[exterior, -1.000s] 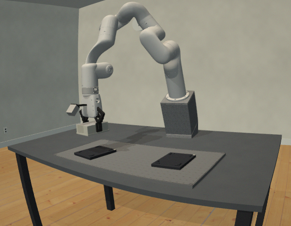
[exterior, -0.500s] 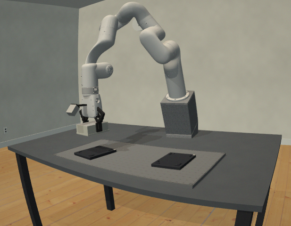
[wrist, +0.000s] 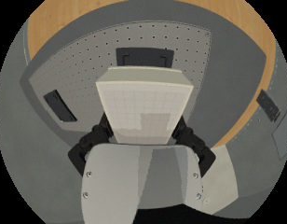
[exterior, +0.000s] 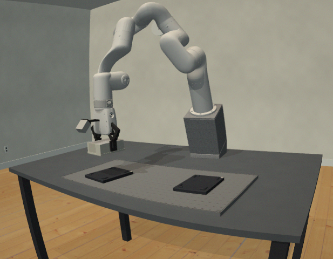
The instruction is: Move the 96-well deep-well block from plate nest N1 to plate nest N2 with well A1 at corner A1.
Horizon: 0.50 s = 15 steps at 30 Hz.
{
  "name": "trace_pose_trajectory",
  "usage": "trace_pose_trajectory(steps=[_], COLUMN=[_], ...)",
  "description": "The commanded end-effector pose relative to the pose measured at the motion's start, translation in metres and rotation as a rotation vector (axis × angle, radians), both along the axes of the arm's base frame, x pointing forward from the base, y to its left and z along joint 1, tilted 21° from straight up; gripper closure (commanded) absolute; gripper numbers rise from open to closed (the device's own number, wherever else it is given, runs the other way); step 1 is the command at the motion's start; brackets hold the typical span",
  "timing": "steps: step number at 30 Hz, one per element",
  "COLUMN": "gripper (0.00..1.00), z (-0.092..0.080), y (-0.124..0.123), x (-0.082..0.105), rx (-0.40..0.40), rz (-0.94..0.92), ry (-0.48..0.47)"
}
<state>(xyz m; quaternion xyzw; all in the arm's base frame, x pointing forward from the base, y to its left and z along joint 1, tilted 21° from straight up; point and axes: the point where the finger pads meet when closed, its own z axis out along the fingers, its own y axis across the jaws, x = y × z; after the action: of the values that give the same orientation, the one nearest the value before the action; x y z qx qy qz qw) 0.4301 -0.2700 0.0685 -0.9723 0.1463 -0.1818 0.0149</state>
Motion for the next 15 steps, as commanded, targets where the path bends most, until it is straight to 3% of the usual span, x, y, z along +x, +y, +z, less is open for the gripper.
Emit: trace_pose_trajectory(steps=[1, 15], gripper=[1.00, 1.00], z=[0.001, -0.017], y=[-0.001, -0.001], x=[0.001, 0.008], rx=[-0.002, -0.002], rz=[-0.001, -0.001], ry=[-0.002, -0.002])
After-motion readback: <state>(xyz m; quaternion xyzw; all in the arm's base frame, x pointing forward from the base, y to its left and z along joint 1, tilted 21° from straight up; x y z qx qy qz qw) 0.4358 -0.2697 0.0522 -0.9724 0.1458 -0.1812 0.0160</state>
